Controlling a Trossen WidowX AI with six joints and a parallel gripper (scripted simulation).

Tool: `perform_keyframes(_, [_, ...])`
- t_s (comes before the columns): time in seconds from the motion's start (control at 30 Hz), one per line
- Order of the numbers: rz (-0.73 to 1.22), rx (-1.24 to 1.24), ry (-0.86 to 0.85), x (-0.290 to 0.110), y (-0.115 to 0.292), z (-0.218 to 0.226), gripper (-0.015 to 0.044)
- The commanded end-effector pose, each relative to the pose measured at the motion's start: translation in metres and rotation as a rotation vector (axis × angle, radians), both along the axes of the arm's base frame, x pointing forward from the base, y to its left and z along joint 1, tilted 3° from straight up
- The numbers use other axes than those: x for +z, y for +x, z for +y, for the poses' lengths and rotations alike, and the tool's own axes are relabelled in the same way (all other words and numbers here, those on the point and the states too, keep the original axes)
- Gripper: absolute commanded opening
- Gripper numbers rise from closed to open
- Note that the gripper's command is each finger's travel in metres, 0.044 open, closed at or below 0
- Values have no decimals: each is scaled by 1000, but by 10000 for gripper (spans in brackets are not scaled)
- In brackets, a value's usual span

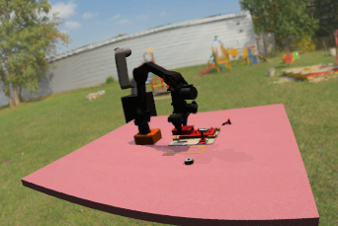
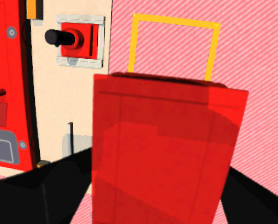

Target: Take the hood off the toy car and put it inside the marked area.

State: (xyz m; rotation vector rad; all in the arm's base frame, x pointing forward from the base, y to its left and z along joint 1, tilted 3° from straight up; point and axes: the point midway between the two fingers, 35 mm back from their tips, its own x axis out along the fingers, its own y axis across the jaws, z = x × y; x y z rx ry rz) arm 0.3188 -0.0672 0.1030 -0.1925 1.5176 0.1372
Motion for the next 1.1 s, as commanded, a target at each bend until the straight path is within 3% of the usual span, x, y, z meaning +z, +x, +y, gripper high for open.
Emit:
perform_keyframes(0.0, [-11,6,-4,3,0,-3,0])
perform_keyframes(1.07, [-11,6,-5,-15,2,-4,0])
